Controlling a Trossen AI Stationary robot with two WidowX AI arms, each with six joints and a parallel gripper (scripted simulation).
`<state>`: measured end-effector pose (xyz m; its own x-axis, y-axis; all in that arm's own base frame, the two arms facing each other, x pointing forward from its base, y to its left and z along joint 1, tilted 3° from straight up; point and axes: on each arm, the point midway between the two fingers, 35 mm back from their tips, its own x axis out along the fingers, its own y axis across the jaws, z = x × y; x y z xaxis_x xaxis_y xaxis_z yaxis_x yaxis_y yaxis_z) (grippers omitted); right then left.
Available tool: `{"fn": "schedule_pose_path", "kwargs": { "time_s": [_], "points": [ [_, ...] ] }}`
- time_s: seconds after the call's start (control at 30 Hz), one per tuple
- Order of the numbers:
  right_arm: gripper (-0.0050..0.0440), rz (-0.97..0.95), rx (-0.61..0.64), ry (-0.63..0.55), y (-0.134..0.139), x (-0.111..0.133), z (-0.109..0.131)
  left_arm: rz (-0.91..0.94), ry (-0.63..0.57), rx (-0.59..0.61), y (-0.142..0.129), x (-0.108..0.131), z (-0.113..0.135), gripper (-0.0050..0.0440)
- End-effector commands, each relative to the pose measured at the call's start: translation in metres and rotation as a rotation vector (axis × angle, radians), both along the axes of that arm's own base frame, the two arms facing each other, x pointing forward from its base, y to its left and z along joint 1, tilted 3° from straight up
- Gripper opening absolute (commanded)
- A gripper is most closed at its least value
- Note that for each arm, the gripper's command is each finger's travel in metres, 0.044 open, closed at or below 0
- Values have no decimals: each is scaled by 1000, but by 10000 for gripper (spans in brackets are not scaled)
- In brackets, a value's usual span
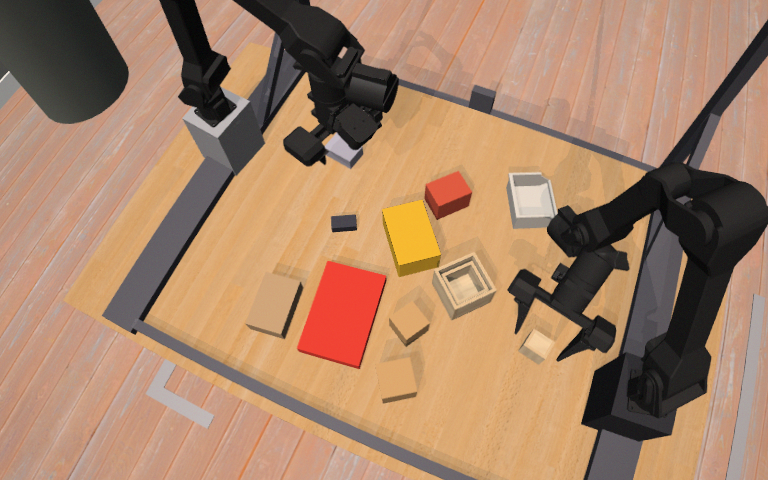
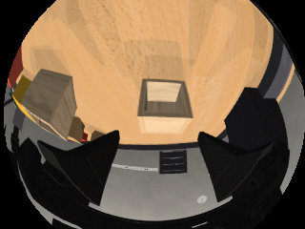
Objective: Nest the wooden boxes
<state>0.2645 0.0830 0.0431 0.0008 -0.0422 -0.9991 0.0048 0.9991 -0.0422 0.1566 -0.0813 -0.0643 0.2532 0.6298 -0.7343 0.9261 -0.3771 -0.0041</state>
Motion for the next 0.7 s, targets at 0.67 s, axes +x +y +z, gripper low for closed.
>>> {"fn": "schedule_pose_path", "kwargs": {
  "time_s": [0.67],
  "points": [
    [400,-1,13,-30,2,6,8,-5,1,0,1,1,-43,352]
  ]
}}
